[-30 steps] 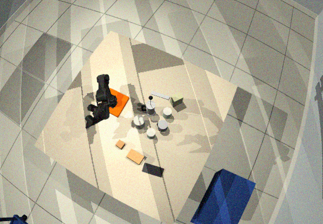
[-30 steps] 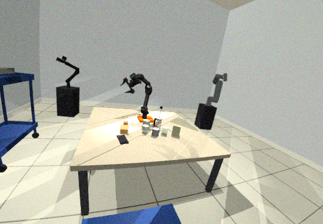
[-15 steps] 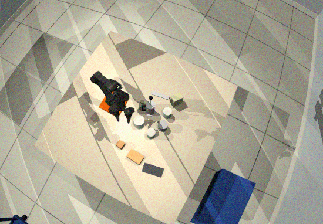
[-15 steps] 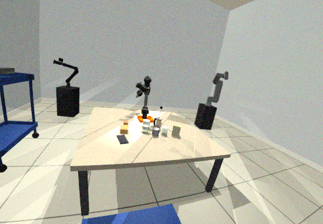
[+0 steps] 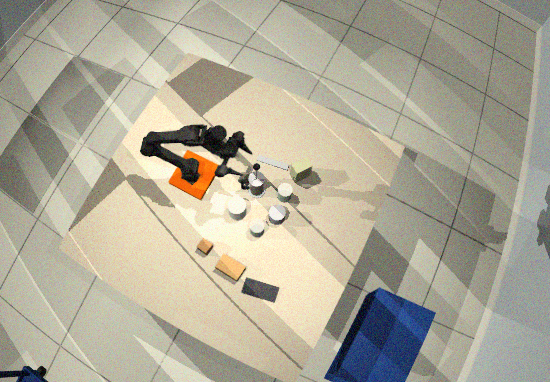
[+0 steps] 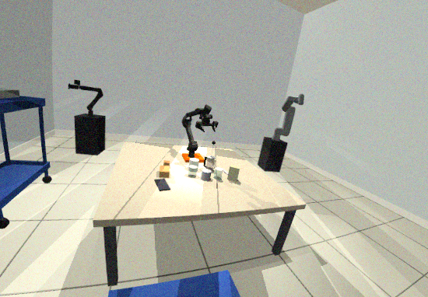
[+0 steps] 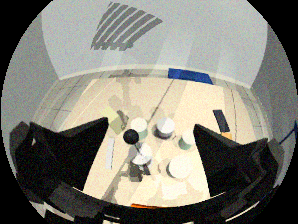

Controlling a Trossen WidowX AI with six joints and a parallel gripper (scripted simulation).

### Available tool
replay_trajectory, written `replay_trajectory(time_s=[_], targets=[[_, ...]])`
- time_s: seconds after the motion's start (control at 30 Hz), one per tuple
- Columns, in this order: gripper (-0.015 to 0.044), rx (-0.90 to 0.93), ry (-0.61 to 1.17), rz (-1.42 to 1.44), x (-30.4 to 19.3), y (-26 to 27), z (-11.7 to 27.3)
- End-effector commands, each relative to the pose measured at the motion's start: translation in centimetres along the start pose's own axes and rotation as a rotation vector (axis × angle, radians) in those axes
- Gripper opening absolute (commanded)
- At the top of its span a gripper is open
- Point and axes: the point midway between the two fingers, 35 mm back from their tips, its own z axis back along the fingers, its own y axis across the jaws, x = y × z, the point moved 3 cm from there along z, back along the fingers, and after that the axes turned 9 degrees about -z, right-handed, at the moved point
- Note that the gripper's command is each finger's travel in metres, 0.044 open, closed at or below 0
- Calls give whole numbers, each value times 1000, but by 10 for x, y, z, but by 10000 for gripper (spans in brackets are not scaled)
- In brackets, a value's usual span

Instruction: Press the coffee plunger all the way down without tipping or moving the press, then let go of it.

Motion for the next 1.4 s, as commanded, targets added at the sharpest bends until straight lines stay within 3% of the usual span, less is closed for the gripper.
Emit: replay_trajectory(time_s=[0.0,0.33,1.33,1.37], targets=[[440,125,-2,184,-14,22,3],[440,136,0,191,-61,10,-30],[440,138,-2,192,-62,16,-69],[414,138,-2,192,-62,16,-69]])
